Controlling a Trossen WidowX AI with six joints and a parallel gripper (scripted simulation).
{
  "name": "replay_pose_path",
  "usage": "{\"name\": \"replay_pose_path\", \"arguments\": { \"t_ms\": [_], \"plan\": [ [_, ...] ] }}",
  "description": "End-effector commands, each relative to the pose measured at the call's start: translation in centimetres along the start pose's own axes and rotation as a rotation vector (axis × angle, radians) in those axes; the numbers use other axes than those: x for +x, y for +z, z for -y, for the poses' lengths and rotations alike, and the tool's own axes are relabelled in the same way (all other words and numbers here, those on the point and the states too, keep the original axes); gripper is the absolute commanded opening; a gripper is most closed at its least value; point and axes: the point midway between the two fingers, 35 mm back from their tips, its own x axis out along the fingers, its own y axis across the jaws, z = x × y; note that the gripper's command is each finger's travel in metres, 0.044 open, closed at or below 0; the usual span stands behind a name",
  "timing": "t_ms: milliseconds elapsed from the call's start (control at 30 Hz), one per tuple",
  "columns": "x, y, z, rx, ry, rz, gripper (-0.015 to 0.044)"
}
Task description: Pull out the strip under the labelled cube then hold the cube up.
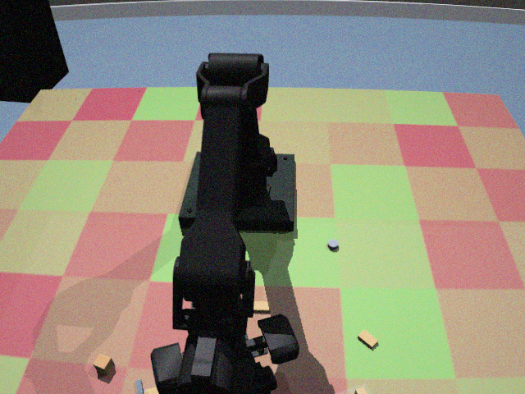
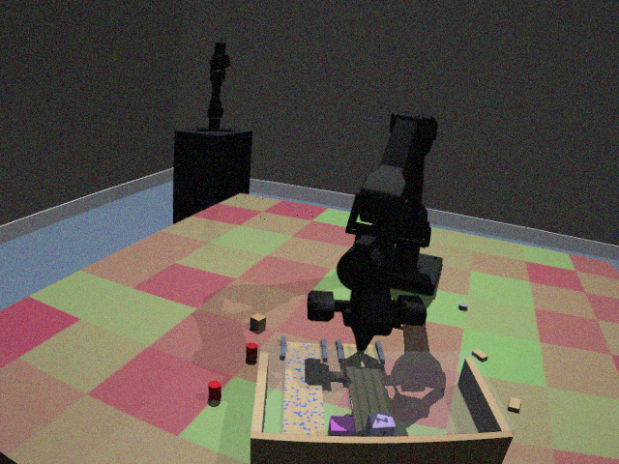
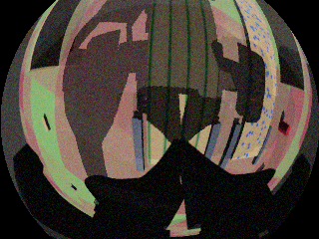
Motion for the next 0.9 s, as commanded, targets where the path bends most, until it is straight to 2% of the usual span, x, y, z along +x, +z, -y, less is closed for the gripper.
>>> {"name": "replay_pose_path", "arguments": {
  "t_ms": [0, 867],
  "plan": [
    [0.3, -0.04, -0.03, -0.003, 0.002, -0.003, 0.0],
    [0.56, 0.07, 0.01, -0.003, 0.002, -0.003, 0.0]
  ]
}}
